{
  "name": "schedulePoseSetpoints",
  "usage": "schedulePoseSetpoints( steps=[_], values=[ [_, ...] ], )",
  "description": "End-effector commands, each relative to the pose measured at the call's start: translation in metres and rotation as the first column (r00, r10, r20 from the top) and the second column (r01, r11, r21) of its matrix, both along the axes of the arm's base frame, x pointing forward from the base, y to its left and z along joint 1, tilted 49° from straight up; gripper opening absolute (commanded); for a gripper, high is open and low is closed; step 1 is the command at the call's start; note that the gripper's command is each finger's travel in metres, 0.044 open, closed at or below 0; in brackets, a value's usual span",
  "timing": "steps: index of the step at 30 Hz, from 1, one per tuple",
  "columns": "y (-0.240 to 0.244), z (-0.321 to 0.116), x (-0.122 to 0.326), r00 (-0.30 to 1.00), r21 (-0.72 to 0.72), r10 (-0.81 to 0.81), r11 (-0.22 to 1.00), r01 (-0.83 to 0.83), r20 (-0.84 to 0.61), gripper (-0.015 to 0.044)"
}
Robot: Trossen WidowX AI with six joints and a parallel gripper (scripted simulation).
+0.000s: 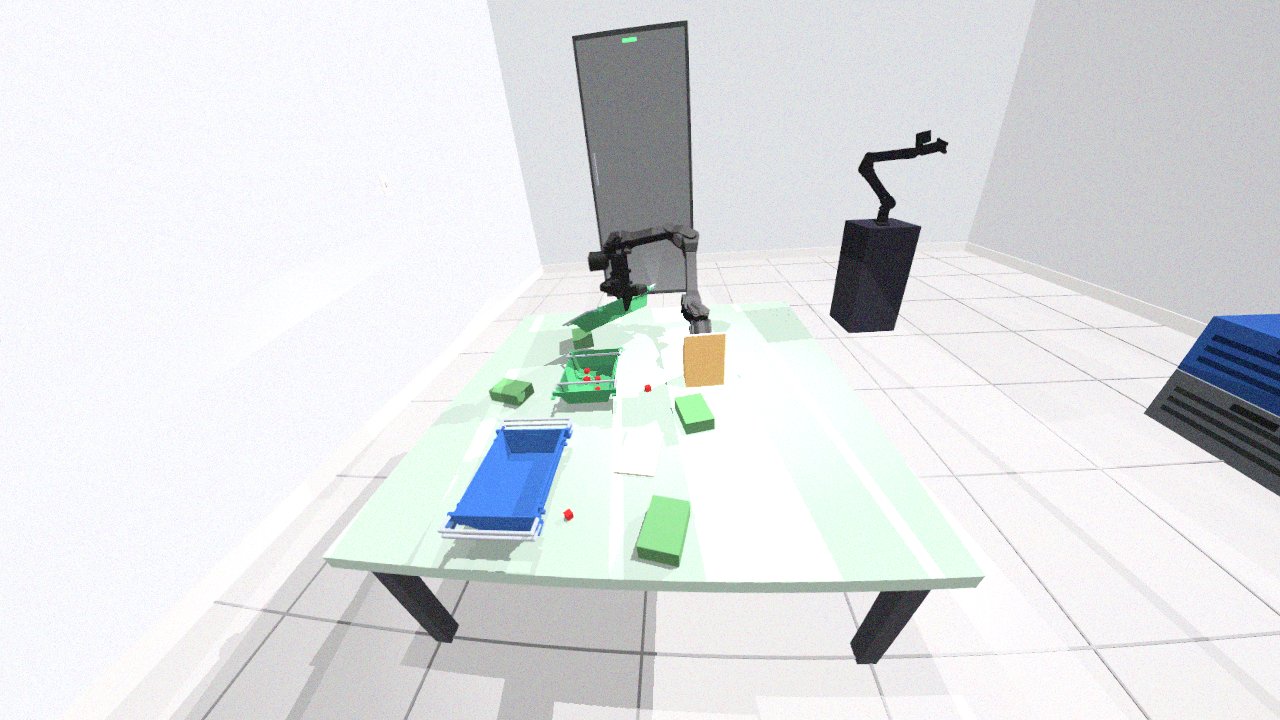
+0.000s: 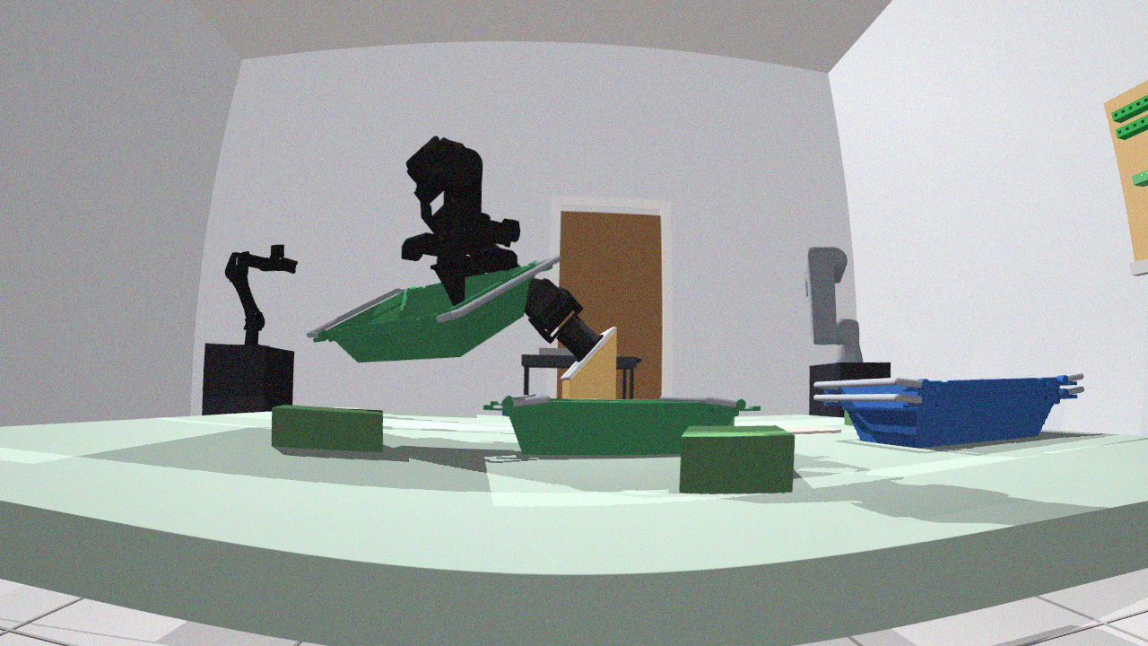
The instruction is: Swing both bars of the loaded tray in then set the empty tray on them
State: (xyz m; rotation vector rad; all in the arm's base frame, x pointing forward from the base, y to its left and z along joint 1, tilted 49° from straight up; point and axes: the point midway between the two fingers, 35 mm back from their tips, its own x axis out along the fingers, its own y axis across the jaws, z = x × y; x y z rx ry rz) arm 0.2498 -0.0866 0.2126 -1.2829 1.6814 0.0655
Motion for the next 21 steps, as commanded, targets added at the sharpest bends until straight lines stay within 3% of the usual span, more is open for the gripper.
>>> schedulePoseSetpoints(
  steps=[1, 21],
  values=[
    [0.014, -0.006, 0.015, 0.998, 0.002, 0.062, 0.998, -0.062, -0.028, 0.0],
    [0.067, -0.057, 0.053, 0.94, 0.01, 0.252, 0.967, -0.256, -0.232, 0.0]
  ],
)
